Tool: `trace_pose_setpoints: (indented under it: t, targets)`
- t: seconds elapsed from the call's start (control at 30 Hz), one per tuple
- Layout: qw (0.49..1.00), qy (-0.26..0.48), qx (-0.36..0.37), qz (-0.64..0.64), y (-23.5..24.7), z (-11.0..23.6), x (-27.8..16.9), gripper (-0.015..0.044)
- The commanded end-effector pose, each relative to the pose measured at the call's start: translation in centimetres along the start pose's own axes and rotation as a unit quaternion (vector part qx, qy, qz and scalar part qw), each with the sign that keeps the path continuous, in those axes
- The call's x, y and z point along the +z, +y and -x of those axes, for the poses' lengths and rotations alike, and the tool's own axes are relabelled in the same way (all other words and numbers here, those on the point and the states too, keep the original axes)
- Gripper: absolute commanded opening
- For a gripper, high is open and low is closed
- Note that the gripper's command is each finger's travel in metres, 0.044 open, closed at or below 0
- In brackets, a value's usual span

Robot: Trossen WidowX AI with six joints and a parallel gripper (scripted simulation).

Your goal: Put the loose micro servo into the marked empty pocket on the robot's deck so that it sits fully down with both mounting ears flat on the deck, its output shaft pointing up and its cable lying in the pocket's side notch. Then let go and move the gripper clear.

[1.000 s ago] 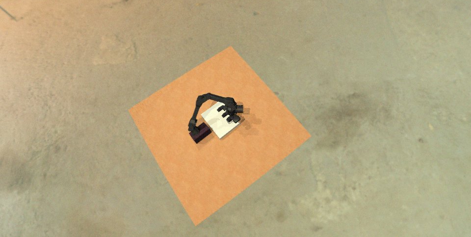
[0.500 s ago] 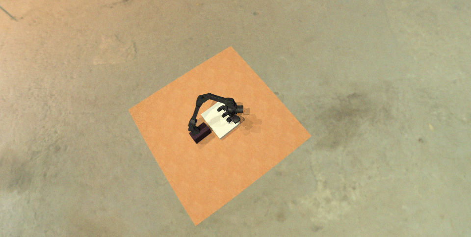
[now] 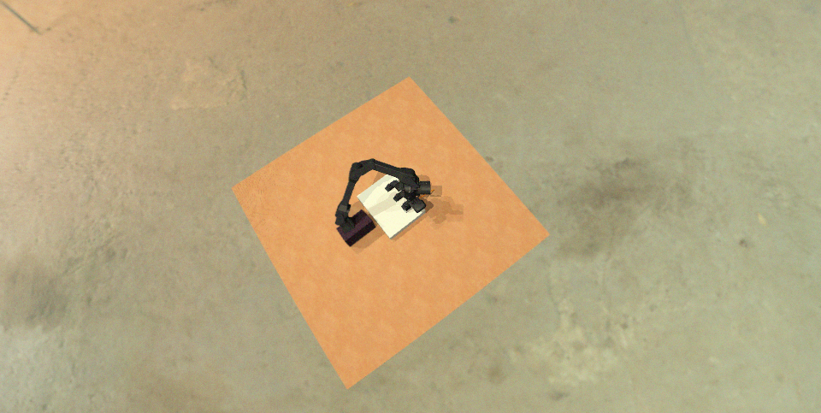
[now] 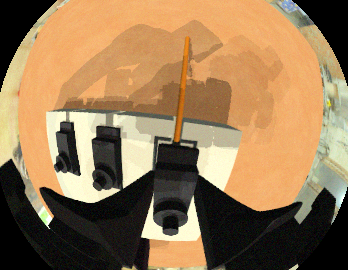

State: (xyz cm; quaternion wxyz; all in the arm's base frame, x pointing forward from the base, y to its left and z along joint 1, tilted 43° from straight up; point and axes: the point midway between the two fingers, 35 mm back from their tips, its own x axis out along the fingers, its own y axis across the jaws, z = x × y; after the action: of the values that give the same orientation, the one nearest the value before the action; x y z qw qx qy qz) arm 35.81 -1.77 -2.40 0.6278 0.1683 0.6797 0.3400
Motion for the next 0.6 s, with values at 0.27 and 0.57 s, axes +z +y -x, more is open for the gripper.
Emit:
trace_pose_setpoints:
  t: [0.27, 0.57]
  targets:
    - [1.000, -0.003, 0.003, -0.003, 0.0, -1.2, 0.0, 0.0000]
    - [1.000, -0.003, 0.003, -0.003, 0.0, -2.1, 0.0, 0.0000]
